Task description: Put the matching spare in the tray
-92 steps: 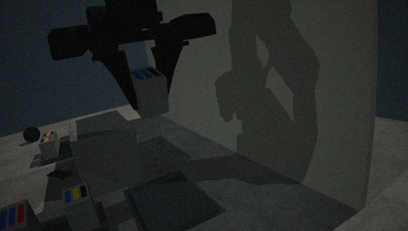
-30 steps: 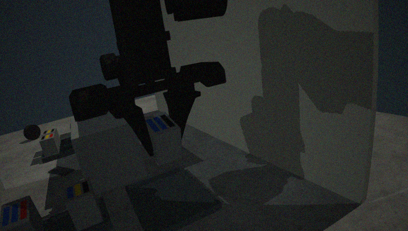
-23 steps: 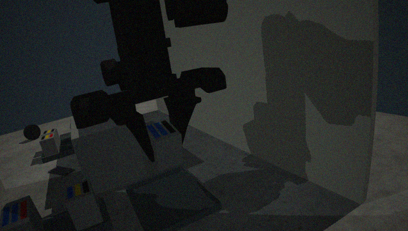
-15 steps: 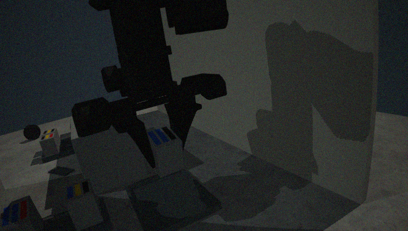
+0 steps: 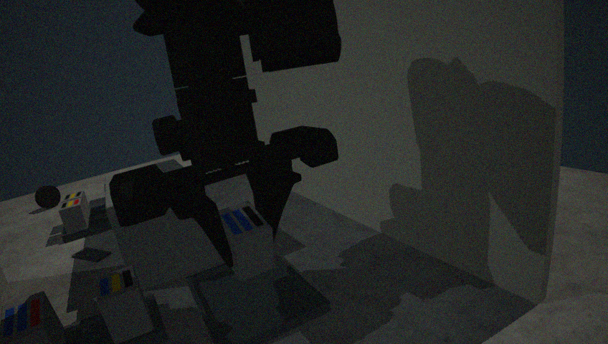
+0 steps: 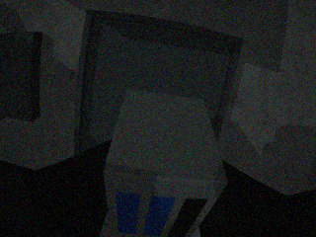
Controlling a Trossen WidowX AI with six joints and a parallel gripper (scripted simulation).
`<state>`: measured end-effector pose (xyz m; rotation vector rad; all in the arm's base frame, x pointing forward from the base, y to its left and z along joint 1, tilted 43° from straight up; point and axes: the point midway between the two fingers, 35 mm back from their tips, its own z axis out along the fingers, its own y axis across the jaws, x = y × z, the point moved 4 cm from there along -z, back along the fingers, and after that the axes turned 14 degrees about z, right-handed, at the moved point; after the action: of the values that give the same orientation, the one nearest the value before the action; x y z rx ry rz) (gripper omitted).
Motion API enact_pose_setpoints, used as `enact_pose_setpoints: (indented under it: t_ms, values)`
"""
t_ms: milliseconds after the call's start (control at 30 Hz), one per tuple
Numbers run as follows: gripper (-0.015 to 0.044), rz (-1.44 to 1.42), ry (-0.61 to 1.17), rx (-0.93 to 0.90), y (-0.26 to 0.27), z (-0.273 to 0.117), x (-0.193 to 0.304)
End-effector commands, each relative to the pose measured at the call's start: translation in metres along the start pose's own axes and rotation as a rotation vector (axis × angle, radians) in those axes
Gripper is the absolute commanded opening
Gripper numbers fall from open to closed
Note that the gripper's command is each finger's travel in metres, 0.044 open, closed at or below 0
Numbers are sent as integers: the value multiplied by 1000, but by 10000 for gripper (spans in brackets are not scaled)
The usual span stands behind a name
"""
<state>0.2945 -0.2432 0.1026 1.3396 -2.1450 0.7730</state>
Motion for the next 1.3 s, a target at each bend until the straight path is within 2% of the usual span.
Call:
enact_pose_setpoints:
  t_ms: [0,667,1200,1267]
  values:
    - [0,-11,-6,-6,3,6,-2]
    - [0,-12,-2,-5,7,21,-1]
    - [420,-3,5,-2,5,19,1]
    - [440,-3,4,-2,4,16,1]
